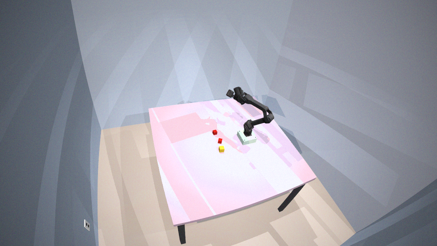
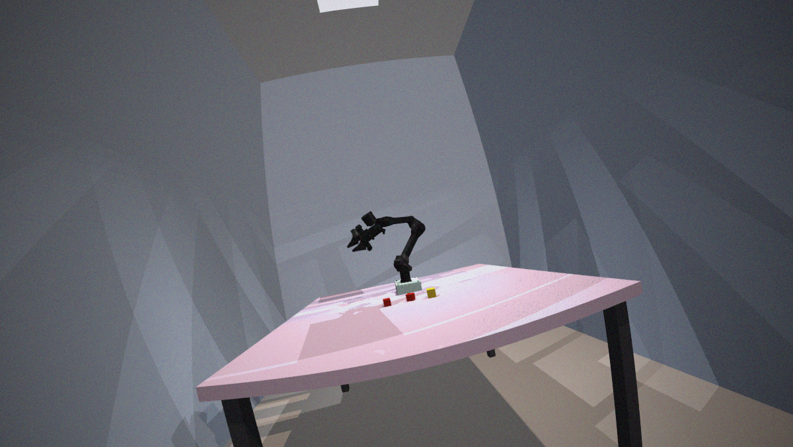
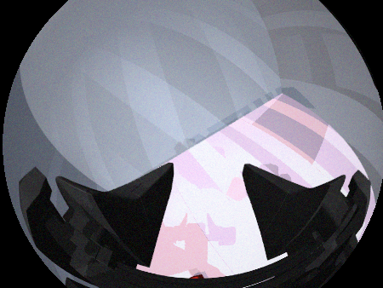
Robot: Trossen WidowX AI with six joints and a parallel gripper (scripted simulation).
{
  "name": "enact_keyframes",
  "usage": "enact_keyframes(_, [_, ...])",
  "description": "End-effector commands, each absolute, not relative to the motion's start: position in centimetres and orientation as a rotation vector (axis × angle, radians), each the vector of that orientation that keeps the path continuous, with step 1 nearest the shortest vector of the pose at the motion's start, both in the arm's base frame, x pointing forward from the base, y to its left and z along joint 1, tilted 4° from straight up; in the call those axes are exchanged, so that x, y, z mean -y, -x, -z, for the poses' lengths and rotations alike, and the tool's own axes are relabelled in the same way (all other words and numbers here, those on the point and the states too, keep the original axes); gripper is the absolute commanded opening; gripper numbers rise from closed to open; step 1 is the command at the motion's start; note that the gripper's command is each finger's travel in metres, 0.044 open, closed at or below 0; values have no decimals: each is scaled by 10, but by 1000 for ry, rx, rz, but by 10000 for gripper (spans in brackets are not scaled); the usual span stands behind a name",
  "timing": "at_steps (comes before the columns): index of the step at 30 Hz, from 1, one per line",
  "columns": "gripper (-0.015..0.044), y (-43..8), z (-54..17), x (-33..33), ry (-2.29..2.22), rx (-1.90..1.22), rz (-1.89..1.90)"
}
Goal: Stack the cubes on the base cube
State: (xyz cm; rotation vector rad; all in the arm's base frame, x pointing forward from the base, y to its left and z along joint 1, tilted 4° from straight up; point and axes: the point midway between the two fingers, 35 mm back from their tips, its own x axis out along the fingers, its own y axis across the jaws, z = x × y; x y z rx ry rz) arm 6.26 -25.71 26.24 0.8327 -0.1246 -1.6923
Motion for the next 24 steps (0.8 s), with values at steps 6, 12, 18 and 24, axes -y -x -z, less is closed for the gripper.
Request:
enact_keyframes(6, [265, -157, -218, 227, -444, -667, 1195])
enact_keyframes(12, [265, -201, -193, 191, -164, -985, 807])
enact_keyframes(18, [265, -234, -170, 145, 133, -1202, 370])
enact_keyframes(24, [265, -253, -150, 95, 418, -1315, -77])
